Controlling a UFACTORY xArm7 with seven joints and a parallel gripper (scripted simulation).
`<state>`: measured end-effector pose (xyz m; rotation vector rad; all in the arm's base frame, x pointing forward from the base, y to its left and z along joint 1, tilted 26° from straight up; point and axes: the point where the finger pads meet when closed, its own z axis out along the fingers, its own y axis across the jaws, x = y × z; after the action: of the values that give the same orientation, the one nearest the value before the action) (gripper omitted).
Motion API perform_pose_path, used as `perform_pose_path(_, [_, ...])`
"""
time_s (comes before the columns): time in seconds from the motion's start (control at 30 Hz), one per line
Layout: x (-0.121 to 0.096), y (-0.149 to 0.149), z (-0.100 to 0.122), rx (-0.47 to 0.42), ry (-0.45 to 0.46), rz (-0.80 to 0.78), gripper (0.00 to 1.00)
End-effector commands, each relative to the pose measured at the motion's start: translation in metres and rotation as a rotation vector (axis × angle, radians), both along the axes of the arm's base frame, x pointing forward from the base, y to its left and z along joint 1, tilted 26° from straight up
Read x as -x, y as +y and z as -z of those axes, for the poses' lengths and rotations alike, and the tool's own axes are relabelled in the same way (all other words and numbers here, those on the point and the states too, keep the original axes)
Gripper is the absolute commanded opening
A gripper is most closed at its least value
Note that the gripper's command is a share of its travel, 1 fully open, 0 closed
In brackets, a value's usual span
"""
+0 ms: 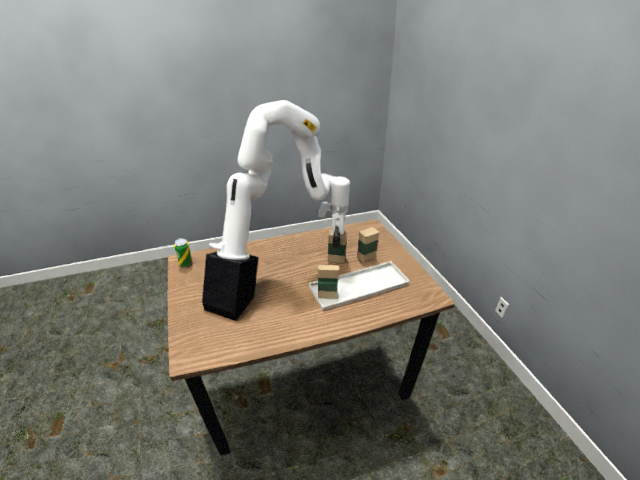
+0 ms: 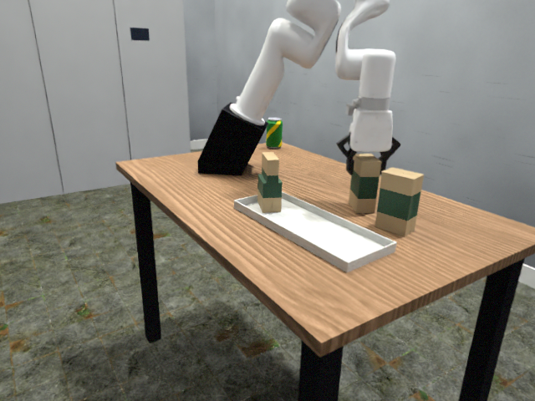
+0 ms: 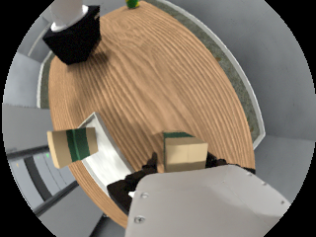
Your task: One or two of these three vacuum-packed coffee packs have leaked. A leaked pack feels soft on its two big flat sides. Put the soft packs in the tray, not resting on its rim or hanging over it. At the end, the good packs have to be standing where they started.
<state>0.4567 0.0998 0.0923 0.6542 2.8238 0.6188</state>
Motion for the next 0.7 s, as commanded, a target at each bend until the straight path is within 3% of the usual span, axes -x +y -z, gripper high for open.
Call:
perform_pose_path(0.0, [-0.001,-0.001,-0.001,0.001,-0.003,0.002,0.85])
perform_pose_path(0.33, [0.007,-0.011,-0.028,0.001,-0.003,0.002,0.85])
perform_pose_path(0.53, [0.019,-0.028,-0.071,0.001,-0.003,0.002,0.85])
perform_pose_path(0.67, [0.022,-0.032,-0.081,0.001,-0.003,0.002,0.85])
